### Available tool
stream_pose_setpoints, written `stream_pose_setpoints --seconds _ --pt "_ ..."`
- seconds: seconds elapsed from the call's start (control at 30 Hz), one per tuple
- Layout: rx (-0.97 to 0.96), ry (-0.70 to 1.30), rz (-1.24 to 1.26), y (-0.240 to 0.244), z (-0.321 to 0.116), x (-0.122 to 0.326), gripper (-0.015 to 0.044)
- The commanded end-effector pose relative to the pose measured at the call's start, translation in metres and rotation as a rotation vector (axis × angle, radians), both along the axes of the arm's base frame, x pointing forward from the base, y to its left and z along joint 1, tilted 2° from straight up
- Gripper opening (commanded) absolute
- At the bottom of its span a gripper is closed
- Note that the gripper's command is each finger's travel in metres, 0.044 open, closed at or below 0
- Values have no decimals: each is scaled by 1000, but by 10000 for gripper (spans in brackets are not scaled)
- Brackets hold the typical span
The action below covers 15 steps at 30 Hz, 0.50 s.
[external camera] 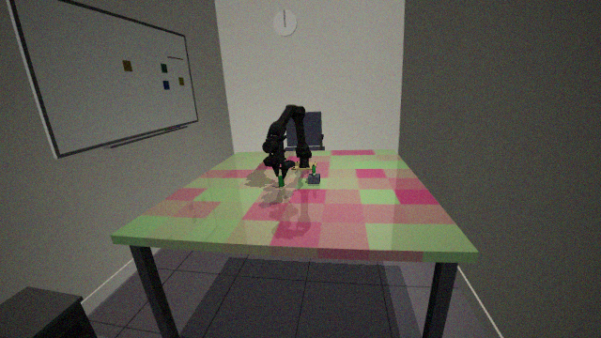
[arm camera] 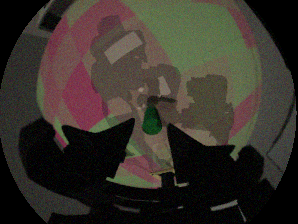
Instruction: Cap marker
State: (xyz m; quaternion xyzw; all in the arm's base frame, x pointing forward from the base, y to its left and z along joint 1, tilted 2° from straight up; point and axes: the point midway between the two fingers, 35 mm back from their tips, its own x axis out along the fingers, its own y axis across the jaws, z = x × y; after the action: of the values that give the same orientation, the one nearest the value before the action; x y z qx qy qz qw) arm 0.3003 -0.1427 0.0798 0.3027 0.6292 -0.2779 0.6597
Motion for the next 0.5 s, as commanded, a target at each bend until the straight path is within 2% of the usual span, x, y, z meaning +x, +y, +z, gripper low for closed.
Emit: stream_pose_setpoints --seconds 0.0,0.47 --pt "10 12 3 2 -11 -1 247" --pt "10 13 3 2 -32 -2 247"
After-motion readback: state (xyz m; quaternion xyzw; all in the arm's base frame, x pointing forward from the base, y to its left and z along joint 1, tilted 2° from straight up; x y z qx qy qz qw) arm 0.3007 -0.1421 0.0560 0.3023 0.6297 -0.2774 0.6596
